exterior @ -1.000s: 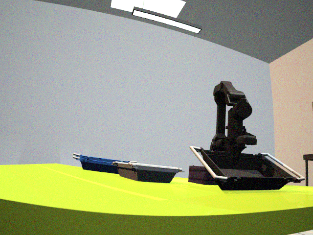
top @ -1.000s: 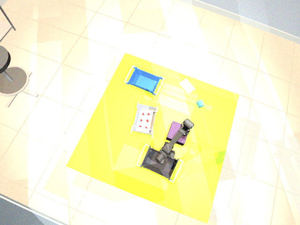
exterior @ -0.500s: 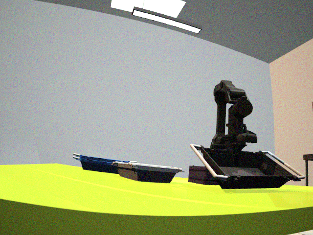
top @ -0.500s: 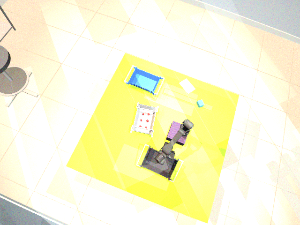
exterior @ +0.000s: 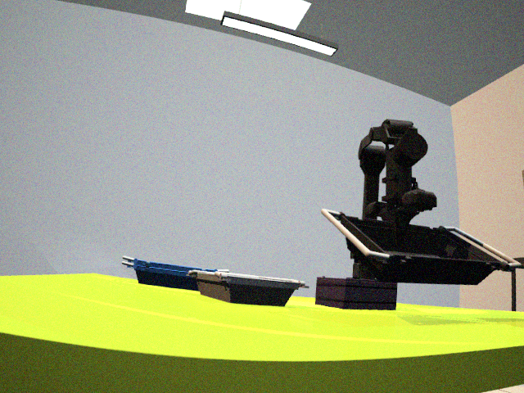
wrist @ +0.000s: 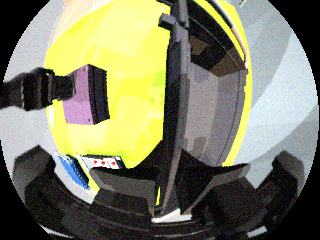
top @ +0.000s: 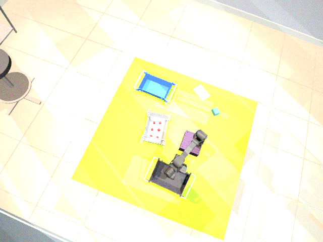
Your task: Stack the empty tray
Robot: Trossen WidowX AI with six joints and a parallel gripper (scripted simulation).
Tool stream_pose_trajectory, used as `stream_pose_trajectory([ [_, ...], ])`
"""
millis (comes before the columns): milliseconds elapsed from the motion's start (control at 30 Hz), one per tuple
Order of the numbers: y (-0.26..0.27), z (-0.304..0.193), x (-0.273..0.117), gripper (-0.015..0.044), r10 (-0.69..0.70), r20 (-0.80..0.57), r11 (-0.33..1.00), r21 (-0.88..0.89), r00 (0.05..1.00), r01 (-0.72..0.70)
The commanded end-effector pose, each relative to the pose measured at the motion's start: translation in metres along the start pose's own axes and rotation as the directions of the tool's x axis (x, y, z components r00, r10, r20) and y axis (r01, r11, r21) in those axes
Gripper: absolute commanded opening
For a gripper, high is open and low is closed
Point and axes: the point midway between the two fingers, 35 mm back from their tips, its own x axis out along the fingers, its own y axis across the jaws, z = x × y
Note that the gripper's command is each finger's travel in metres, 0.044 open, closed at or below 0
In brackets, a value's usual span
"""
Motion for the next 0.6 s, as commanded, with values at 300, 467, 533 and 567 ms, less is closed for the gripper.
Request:
stream_pose_trajectory([
  [300,-0.013,-0.004,-0.037,0.0,-0.042,-0.011,0.999,0.001,0.999,0.042],
  [467,-0.013,-0.004,-0.037,0.0,-0.042,-0.011,0.999,0.001,0.999,0.042],
  [533,-0.013,-0.004,-0.037,0.0,-0.042,-0.011,0.999,0.001,0.999,0.042],
  [567,-0.013,-0.004,-0.037,0.0,-0.042,-0.011,0.999,0.001,0.999,0.042],
])
